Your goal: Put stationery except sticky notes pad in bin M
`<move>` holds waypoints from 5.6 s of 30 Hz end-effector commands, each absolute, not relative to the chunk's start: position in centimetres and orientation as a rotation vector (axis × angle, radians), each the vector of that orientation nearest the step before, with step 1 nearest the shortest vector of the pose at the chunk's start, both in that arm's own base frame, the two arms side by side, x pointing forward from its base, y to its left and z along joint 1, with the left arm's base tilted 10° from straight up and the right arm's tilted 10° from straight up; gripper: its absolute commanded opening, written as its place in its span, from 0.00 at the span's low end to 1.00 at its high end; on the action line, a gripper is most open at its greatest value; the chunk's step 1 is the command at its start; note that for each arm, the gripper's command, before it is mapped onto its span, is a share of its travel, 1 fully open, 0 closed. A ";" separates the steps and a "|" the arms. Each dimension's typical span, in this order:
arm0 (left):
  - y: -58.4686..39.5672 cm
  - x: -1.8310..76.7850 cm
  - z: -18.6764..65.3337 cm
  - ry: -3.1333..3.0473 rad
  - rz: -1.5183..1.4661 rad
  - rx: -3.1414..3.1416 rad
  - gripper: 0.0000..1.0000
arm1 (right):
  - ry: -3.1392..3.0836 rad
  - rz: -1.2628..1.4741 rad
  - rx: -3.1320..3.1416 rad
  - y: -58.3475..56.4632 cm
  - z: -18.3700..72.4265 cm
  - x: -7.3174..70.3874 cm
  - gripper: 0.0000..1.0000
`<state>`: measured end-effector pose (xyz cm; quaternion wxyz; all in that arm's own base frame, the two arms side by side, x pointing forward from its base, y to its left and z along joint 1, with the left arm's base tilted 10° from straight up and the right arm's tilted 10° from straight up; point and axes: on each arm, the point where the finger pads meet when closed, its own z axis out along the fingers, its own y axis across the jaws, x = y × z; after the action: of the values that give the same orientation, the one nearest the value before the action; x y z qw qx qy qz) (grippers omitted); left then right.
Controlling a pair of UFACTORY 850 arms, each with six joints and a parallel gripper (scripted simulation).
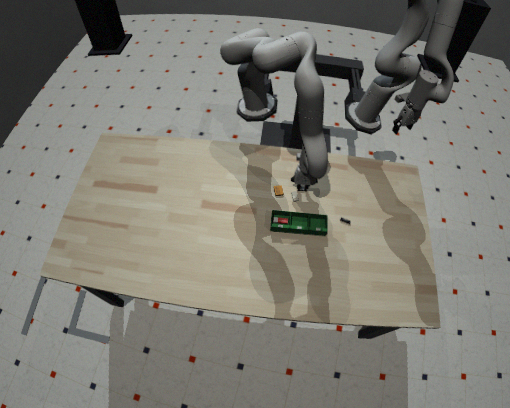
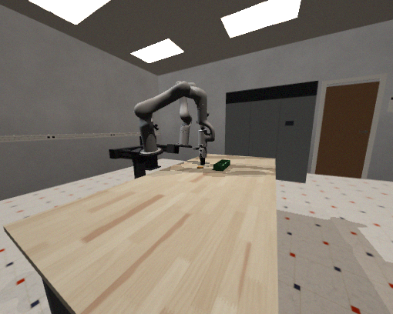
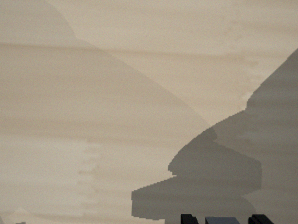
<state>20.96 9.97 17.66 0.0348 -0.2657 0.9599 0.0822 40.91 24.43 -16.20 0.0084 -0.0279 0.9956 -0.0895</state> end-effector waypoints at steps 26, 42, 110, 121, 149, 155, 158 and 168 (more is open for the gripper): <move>10.0 21.0 17.7 2.950 0.252 -0.816 1.00 | 3.108 -0.277 -0.087 24.5 -16.2 41.0 0.10; 10.0 21.0 17.7 2.950 0.252 -0.816 1.00 | 3.108 -0.277 -0.087 24.9 -13.9 40.9 0.10; 10.0 21.0 17.7 2.950 0.252 -0.816 1.00 | 3.086 -0.272 0.183 18.9 -8.0 55.2 0.10; 10.0 21.0 17.7 2.950 0.252 -0.816 1.00 | 2.997 -0.254 0.643 16.6 -7.5 60.1 0.10; 10.0 21.0 17.7 2.950 0.252 -0.816 1.00 | 2.517 -0.182 1.707 16.5 -7.5 60.3 0.10; 10.0 21.0 17.7 2.950 0.252 -0.816 1.00 | 2.370 -0.171 1.890 16.4 -7.5 60.3 0.10; 10.0 21.0 17.7 2.950 0.252 -0.816 1.00 | 2.286 -0.166 1.978 16.4 -7.5 60.3 0.10; 10.0 21.0 17.7 2.950 0.252 -0.816 1.00 | 2.135 -0.162 2.100 16.4 -7.5 60.3 0.10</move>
<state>20.96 9.97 17.66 0.0348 -0.2657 0.9599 0.0822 60.22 16.37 -7.54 0.0540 0.6875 0.7222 -0.0532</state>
